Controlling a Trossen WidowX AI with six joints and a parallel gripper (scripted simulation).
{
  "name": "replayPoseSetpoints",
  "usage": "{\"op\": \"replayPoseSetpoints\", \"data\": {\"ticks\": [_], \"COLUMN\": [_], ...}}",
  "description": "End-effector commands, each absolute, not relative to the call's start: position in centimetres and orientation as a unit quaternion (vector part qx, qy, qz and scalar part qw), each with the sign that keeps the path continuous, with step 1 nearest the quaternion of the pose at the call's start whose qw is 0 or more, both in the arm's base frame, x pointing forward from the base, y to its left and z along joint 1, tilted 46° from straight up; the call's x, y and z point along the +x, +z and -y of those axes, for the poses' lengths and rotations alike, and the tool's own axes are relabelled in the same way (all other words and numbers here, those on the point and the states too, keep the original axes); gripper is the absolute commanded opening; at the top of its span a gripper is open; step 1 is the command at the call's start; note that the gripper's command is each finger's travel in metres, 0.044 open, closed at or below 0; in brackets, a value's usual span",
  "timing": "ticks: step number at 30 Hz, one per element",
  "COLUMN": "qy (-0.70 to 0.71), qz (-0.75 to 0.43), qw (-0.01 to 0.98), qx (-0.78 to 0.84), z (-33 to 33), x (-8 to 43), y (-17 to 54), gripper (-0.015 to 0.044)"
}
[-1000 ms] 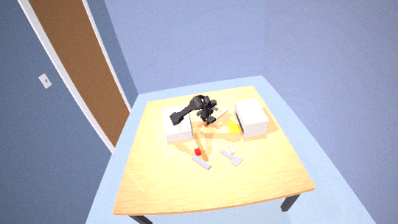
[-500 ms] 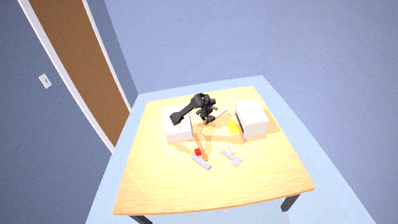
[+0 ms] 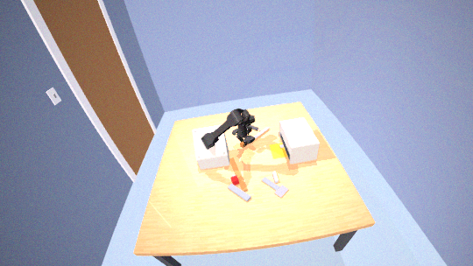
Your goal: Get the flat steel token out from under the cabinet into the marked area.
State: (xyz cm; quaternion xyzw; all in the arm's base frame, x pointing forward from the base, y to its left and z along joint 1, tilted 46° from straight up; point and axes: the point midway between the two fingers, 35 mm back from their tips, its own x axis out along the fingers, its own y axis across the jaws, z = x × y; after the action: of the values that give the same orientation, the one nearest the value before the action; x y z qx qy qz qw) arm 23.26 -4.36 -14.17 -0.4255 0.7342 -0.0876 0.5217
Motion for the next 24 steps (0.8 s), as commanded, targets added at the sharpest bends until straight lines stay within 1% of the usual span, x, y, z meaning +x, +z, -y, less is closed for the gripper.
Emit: {"op": "replayPoseSetpoints", "data": {"ticks": [1, 24], "qy": [-0.086, -0.085], "qz": [-0.731, -0.73], "qw": [0.528, 0.529], "qx": [-0.424, -0.424], "z": [3.6, 1.7], "x": [23.7, 23.5], "y": [-14.5, -16.4], "gripper": [0.0, 0.0]}}
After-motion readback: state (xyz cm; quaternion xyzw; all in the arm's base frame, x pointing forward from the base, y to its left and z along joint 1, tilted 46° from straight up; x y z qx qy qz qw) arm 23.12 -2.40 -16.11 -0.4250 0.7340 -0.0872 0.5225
